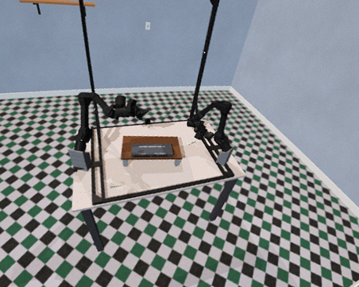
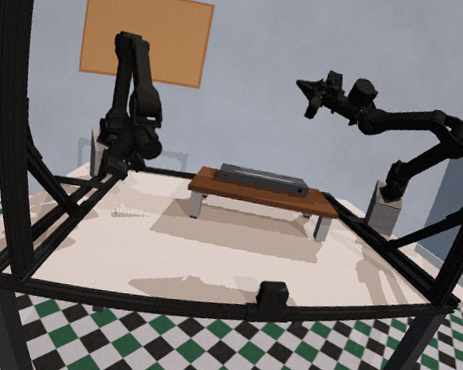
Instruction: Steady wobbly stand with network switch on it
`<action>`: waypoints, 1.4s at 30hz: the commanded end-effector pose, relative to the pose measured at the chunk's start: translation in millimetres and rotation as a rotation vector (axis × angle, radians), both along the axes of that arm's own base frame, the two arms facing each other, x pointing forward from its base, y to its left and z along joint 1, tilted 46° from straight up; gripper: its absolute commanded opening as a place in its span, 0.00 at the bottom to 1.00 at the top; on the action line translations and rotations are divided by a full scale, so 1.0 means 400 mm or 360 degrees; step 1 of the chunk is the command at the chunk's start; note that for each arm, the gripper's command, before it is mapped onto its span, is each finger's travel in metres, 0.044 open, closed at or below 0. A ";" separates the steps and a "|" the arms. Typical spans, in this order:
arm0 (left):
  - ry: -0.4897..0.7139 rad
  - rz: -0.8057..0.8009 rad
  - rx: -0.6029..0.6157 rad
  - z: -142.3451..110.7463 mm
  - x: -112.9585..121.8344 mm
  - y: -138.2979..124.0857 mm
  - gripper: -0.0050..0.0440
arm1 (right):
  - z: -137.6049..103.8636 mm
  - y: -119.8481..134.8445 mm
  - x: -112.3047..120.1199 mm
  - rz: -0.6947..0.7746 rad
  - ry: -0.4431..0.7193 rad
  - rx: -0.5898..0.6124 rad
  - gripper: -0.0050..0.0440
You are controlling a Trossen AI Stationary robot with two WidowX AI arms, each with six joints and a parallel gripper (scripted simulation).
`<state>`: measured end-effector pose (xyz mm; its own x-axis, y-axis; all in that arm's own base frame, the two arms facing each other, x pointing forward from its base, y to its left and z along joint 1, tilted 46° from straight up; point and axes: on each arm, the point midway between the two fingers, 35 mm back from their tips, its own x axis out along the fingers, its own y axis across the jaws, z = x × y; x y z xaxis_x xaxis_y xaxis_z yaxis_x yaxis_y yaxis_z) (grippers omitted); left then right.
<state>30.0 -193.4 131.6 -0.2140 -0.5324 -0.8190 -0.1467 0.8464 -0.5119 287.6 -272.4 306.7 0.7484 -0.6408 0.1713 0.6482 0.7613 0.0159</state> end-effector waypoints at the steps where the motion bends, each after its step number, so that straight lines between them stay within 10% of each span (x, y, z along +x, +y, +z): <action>1: 0.0040 0.0197 0.0040 -0.007 0.061 0.033 0.10 | 0.066 0.036 -0.036 0.0000 -0.0069 -0.0070 0.10; 9: 0.0274 0.0901 0.0048 -0.016 0.219 0.190 0.10 | 0.225 0.173 -0.172 0.0000 -0.0255 -0.0257 0.10; 15: 0.0274 0.0901 0.0048 -0.016 0.219 0.190 0.10 | 0.225 0.173 -0.172 0.0000 -0.0255 -0.0257 0.10; 26: 0.0374 0.1335 -0.0078 0.003 0.271 0.345 0.10 | -0.294 0.136 -0.081 0.0201 0.0384 0.0853 0.10; 32: 0.0373 0.1335 -0.0078 0.003 0.271 0.345 0.10 | -0.304 0.137 -0.081 0.0246 0.0571 0.1213 0.10; 33: 0.0287 0.1012 0.0050 -0.020 0.224 0.204 0.10 | -0.329 0.154 -0.093 0.0214 0.0511 0.1114 0.10; 42: 0.0379 0.1345 -0.0082 0.003 0.272 0.347 0.10 | -0.558 0.346 -0.212 0.0189 0.0852 0.2165 0.10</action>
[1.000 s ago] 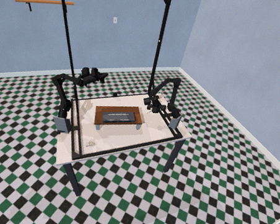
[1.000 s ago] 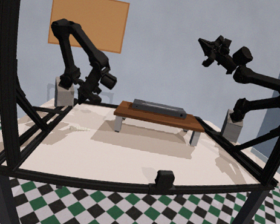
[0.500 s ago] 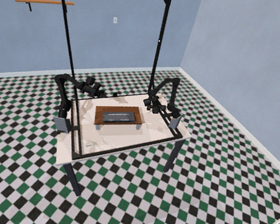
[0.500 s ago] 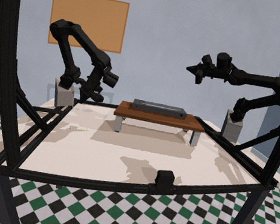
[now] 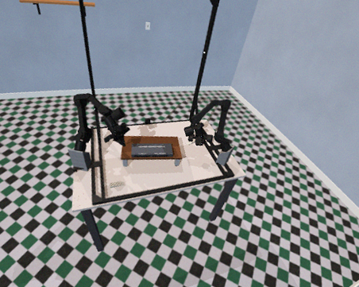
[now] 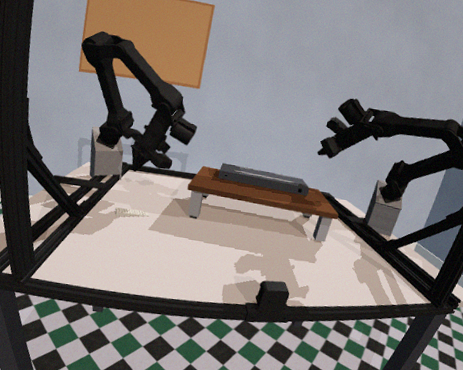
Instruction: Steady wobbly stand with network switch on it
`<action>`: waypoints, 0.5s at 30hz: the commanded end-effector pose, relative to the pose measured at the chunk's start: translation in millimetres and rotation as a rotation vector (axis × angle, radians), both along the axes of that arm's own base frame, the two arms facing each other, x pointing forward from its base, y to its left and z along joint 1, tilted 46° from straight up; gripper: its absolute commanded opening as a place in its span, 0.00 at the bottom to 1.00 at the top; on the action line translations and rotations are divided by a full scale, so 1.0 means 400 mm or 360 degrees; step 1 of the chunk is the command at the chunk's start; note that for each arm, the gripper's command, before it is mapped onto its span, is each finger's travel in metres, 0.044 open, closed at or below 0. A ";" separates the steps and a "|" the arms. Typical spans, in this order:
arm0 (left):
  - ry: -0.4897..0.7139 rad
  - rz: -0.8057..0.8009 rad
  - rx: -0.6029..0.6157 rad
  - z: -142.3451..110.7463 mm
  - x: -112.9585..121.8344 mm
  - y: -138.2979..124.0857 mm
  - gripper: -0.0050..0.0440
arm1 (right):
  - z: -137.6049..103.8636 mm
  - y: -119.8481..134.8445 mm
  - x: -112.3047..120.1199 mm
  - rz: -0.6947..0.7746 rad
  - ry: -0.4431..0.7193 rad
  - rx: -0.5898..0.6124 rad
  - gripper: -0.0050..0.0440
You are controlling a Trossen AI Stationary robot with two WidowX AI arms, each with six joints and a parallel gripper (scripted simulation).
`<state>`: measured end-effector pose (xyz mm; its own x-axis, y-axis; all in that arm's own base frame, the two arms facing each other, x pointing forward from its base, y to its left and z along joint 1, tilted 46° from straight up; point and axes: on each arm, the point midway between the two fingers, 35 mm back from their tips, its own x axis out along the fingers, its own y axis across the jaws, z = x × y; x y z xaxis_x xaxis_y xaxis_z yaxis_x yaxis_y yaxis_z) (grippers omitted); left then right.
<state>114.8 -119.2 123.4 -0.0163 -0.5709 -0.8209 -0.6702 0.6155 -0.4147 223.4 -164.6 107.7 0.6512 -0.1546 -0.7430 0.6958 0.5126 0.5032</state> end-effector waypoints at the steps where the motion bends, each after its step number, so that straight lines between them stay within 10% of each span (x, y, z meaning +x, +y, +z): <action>1: 0.0063 0.0419 -0.0135 0.026 0.058 0.162 0.10 | -0.065 0.103 -0.067 -0.0032 0.0172 0.0409 0.10; 7: 0.0063 0.0418 -0.0135 0.026 0.058 0.162 0.10 | -0.065 0.103 -0.067 -0.0064 0.0338 0.0806 0.10; 8: 0.0026 0.0084 -0.0014 0.001 0.013 0.021 0.10 | -0.068 0.105 -0.065 -0.0065 0.0255 0.0605 0.10; 15: 0.0089 0.0432 -0.0125 0.020 0.066 0.164 0.10 | -0.053 0.208 -0.124 -0.0211 0.0572 0.1396 0.10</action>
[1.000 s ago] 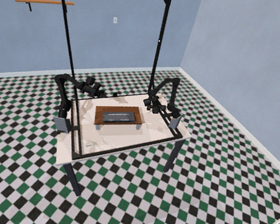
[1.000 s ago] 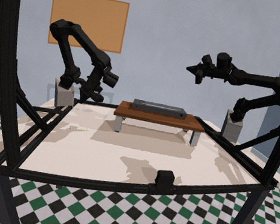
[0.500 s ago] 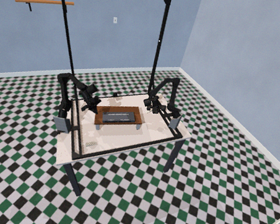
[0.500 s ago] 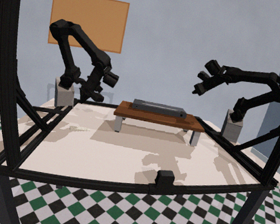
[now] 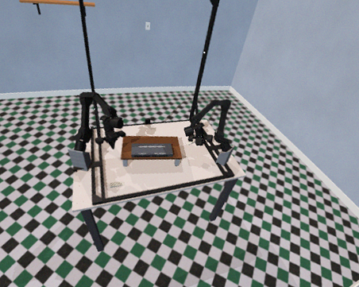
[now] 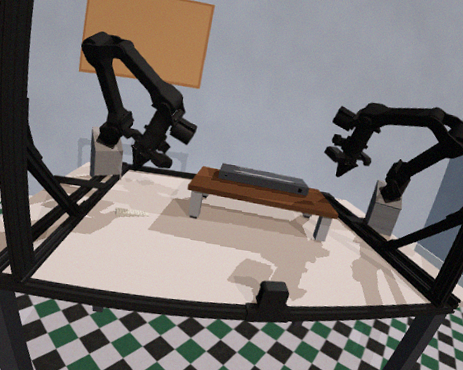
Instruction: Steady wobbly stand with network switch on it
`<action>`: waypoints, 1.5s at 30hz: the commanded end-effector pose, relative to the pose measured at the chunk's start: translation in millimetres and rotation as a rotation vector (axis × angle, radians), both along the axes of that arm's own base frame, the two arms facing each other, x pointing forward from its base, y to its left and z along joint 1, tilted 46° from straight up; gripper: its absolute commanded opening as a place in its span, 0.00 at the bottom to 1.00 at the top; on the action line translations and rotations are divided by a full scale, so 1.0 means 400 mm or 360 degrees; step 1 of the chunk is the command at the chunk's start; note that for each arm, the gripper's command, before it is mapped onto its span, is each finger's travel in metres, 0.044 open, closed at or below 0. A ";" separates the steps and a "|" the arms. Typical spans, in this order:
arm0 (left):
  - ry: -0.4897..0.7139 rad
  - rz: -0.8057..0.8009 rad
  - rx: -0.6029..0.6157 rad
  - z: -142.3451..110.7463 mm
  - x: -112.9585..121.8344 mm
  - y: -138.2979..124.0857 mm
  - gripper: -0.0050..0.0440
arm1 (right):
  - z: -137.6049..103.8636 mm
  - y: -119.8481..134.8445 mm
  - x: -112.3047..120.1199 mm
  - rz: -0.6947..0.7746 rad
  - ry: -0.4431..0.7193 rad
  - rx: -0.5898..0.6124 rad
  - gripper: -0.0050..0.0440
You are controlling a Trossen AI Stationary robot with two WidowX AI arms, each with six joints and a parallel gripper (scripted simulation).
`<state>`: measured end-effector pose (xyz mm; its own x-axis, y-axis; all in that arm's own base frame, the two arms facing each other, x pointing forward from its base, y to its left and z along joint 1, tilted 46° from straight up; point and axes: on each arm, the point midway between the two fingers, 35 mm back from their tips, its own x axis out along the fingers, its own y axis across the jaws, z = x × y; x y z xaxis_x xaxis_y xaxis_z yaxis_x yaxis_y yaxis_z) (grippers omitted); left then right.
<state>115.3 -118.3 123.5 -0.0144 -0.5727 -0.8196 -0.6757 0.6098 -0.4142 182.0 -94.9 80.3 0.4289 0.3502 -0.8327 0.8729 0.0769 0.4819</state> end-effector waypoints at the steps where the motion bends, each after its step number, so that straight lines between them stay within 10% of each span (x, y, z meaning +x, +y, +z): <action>1: 0.0077 0.0419 -0.0126 0.022 0.062 0.162 0.10 | 0.026 0.046 -0.026 -0.0076 0.0163 0.0406 0.10; 9: 0.0061 0.0417 -0.0136 0.026 0.057 0.162 0.10 | 0.050 0.067 -0.035 -0.0146 0.0264 0.0657 0.10; 10: 0.0025 0.0083 -0.0014 0.001 0.012 0.021 0.10 | 0.039 0.059 -0.029 -0.0136 0.0221 0.0532 0.10; 17: 0.0087 0.0432 -0.0125 0.020 0.065 0.164 0.10 | 0.039 0.059 -0.029 -0.0136 0.0221 0.0532 0.10; 26: 0.0063 0.0429 -0.0140 0.027 0.058 0.165 0.10 | 0.039 0.059 -0.029 -0.0136 0.0221 0.0532 0.10; 27: 0.0017 0.0053 -0.0010 0.001 0.007 0.013 0.10 | 0.040 0.059 -0.029 -0.0135 0.0217 0.0536 0.10; 37: 0.0109 0.0453 -0.0116 0.012 0.055 0.121 0.10 | 0.040 0.059 -0.029 -0.0135 0.0217 0.0536 0.10; 43: 0.0109 0.0452 -0.0116 0.012 0.055 0.121 0.10 | 0.040 0.059 -0.029 -0.0135 0.0217 0.0536 0.10; 45: 0.0023 0.0075 -0.0014 0.001 0.010 0.018 0.10 | 0.040 0.059 -0.029 -0.0135 0.0217 0.0536 0.10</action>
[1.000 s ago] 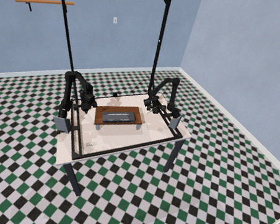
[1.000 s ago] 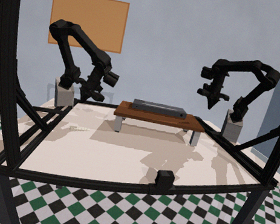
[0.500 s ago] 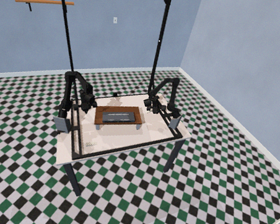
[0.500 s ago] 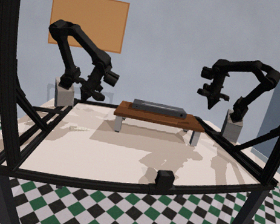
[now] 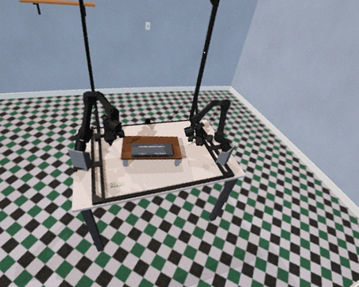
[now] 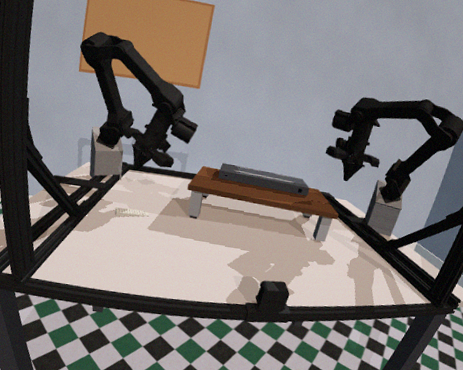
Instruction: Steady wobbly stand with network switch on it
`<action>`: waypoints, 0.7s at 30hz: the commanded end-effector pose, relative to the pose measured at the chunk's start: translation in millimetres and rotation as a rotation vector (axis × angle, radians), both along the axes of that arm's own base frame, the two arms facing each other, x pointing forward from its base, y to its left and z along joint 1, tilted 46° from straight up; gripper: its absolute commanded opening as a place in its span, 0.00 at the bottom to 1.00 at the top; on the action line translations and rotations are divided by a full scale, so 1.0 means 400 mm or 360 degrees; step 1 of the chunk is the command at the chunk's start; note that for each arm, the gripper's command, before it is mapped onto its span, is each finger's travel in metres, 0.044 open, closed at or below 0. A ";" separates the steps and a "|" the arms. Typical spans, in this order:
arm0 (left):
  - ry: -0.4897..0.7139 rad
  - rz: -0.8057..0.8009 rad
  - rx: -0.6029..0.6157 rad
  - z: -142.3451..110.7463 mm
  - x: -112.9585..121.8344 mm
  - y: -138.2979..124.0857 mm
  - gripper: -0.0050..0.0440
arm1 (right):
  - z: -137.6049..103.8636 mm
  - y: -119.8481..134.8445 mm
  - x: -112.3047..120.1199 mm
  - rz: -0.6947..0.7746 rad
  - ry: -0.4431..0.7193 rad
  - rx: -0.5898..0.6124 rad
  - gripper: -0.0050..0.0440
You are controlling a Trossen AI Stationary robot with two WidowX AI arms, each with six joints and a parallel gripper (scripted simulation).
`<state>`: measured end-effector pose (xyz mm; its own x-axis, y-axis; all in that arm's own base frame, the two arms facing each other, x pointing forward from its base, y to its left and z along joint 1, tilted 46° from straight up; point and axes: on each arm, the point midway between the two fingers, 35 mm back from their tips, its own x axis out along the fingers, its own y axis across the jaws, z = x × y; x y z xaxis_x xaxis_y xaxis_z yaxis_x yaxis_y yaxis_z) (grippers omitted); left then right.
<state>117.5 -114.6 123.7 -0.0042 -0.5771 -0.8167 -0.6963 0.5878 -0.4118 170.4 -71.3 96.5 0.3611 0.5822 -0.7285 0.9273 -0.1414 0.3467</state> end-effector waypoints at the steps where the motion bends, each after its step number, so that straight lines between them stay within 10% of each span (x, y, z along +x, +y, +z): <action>1: 0.0017 0.0050 -0.0010 0.001 0.007 0.014 0.10 | 0.000 0.000 0.000 0.0000 0.0000 0.0000 0.10; 21: 0.0065 0.0232 -0.0050 0.004 0.029 0.058 0.10 | 0.000 0.000 0.000 0.0000 0.0000 0.0000 0.10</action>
